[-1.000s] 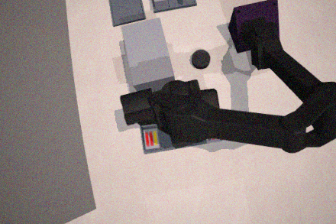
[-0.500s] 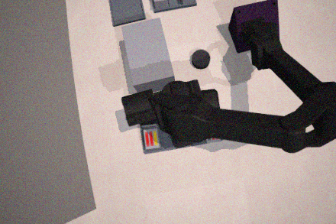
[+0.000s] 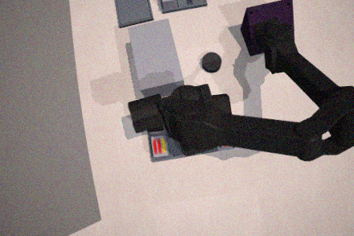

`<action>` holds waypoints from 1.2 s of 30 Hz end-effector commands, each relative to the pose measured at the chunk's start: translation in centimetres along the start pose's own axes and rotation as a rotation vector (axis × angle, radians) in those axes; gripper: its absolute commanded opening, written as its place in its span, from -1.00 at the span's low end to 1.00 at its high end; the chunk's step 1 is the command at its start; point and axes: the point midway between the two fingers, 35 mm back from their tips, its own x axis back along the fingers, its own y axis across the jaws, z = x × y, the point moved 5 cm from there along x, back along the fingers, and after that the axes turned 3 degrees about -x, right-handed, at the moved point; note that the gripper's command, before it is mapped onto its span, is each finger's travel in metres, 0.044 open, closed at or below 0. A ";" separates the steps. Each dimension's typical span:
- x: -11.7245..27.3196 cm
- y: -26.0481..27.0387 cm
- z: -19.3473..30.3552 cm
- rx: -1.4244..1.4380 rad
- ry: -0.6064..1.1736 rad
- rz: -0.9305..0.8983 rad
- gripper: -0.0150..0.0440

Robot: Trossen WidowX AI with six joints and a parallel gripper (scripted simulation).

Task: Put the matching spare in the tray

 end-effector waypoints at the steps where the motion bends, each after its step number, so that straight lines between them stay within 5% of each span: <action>1: 0.0 0.0 0.0 0.000 0.000 0.000 -0.49; 36: 11.2 -0.1 0.2 -0.007 0.002 -0.003 -0.49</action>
